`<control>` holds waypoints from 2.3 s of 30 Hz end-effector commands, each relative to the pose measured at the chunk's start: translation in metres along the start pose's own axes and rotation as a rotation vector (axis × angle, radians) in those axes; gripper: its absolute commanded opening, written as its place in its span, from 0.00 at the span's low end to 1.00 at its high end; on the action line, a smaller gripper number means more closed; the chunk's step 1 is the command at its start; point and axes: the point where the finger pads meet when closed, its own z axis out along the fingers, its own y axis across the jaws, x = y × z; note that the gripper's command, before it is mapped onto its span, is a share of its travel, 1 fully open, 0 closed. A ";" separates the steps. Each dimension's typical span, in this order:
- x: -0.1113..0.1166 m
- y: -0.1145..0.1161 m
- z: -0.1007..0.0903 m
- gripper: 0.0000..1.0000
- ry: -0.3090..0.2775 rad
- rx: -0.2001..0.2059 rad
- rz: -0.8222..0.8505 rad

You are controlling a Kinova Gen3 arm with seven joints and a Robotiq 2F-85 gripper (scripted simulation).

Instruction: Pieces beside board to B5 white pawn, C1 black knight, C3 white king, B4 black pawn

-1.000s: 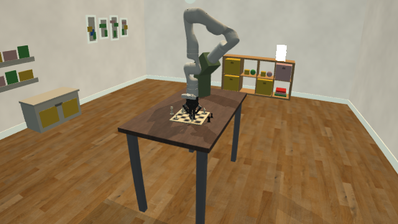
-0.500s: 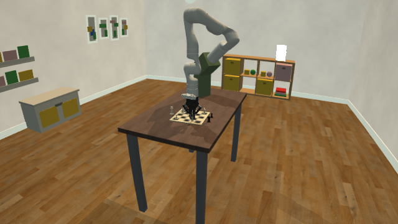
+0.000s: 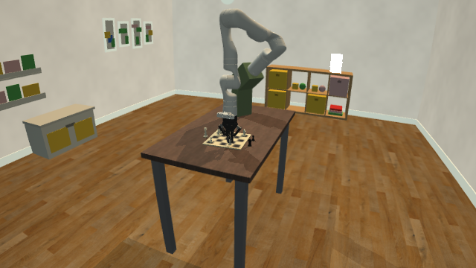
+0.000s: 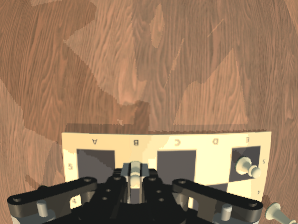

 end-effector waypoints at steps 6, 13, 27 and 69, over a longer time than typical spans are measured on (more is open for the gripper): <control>-0.001 0.003 0.001 0.00 0.000 -0.003 0.020; 0.000 0.003 0.001 0.00 0.001 -0.003 0.020; 0.000 0.002 0.003 0.00 0.001 -0.002 0.019; 0.000 0.002 0.003 0.13 0.001 -0.002 0.019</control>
